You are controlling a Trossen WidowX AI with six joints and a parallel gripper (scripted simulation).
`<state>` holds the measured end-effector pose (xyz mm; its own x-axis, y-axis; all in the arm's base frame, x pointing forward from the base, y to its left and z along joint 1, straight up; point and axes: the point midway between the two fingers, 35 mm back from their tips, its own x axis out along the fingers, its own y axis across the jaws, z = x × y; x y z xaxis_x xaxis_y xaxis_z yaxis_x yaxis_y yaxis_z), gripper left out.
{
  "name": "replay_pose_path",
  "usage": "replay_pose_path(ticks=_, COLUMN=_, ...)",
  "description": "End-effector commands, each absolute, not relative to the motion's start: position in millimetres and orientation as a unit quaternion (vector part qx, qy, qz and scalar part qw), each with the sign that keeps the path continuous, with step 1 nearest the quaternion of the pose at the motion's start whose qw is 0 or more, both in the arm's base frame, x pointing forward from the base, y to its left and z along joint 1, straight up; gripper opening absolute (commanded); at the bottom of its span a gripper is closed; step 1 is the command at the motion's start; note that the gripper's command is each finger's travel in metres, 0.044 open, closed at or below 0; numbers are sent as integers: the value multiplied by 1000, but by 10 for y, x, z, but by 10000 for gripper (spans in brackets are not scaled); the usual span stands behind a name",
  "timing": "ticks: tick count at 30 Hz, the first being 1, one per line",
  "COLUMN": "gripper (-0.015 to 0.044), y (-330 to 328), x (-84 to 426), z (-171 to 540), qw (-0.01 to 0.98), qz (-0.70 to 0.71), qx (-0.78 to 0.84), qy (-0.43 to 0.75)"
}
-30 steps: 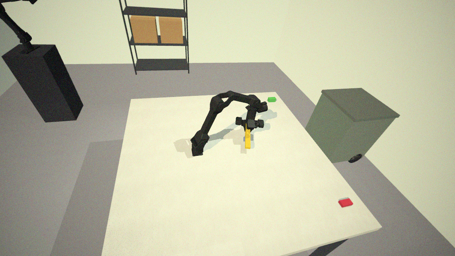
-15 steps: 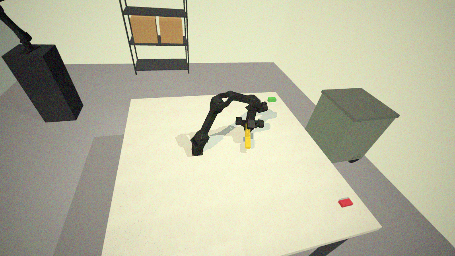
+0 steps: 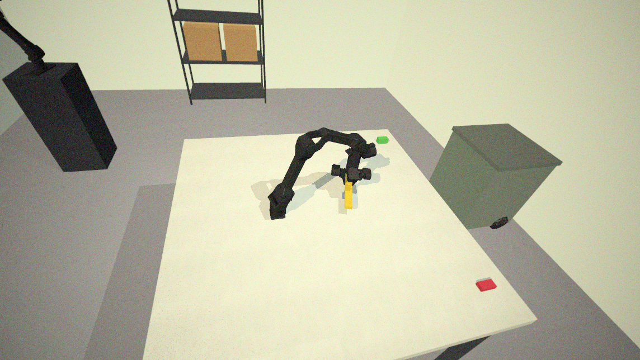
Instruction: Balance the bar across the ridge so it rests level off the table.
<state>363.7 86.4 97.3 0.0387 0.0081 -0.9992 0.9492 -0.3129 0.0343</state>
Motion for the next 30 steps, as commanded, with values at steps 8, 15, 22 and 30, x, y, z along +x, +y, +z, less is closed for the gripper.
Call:
replay_pose_path(ticks=8, gripper=264, y=864, x=3636, z=971, qw=420, qz=-560, qx=585, qy=409)
replay_pose_path(ticks=15, gripper=440, y=864, x=3636, z=971, qw=420, qz=-560, qx=585, qy=409)
replay_pose_path(ticks=22, gripper=440, y=872, x=3671, z=1362, qw=420, qz=-560, qx=586, qy=409)
replay_pose_path(ticks=30, gripper=440, y=855, x=3602, z=1972, qw=420, qz=-560, qx=586, qy=409)
